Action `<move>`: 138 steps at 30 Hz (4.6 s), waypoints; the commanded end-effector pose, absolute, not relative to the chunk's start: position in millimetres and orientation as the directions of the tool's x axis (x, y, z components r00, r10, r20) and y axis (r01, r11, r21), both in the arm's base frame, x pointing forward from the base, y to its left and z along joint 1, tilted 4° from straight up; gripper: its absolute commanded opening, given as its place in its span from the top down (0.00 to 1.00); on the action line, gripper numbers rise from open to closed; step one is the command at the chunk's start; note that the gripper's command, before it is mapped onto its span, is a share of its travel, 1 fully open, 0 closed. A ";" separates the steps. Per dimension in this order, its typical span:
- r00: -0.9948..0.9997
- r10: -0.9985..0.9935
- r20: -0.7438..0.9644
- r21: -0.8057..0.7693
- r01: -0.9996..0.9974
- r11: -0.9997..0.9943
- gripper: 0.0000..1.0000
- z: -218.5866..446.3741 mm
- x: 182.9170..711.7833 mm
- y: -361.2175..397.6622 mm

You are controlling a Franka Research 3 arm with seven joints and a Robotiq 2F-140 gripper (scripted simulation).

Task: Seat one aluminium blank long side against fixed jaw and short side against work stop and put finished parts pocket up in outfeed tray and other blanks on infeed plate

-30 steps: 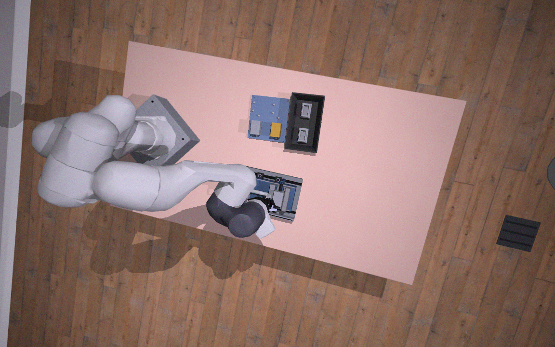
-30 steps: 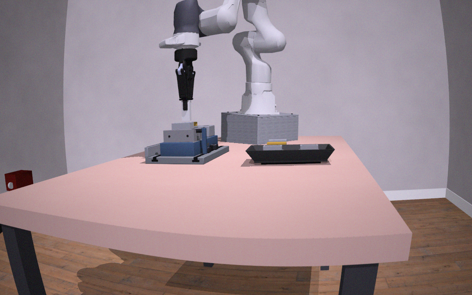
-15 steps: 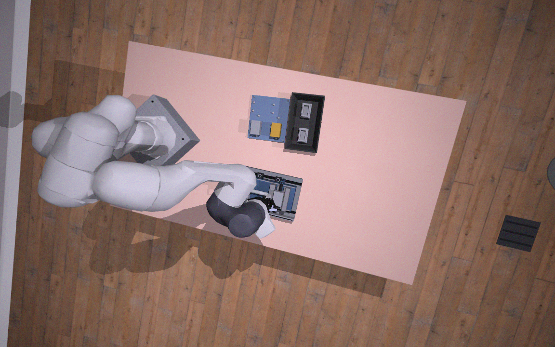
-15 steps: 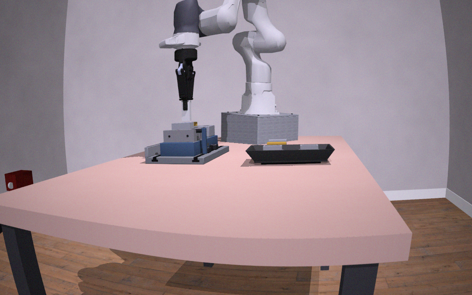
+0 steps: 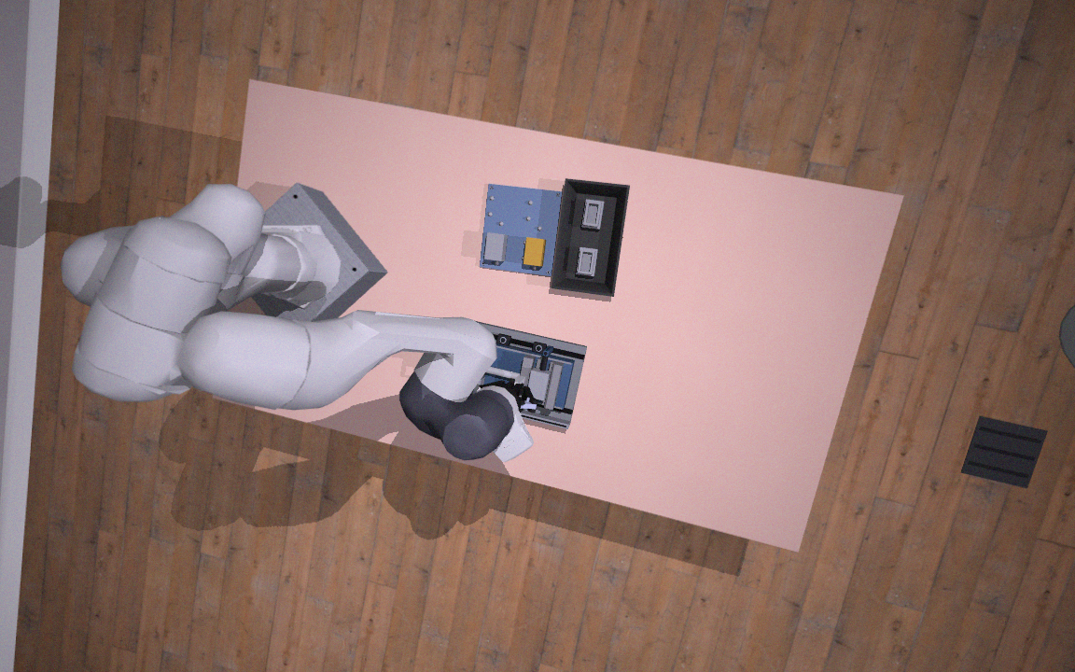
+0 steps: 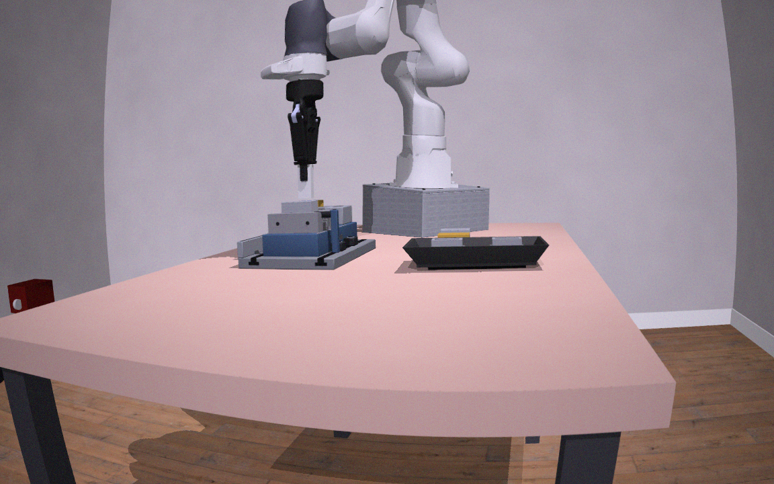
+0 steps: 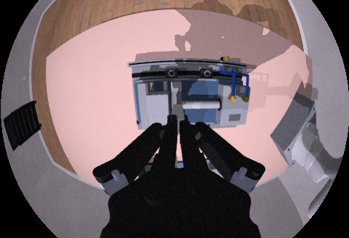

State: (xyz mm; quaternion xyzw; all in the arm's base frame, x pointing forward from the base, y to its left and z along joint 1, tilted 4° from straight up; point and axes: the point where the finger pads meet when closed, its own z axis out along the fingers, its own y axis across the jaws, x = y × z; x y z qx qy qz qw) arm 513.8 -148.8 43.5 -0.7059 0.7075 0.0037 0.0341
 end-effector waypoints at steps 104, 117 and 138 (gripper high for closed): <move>0.000 -0.998 -0.055 -0.045 -0.999 0.003 1.00 30.4 515.5 -147.7; 0.000 -0.998 -0.055 -0.045 -0.999 0.003 1.00 27.7 515.6 -147.5; 0.000 -0.998 -0.055 -0.045 -0.999 0.003 1.00 27.4 515.6 -147.5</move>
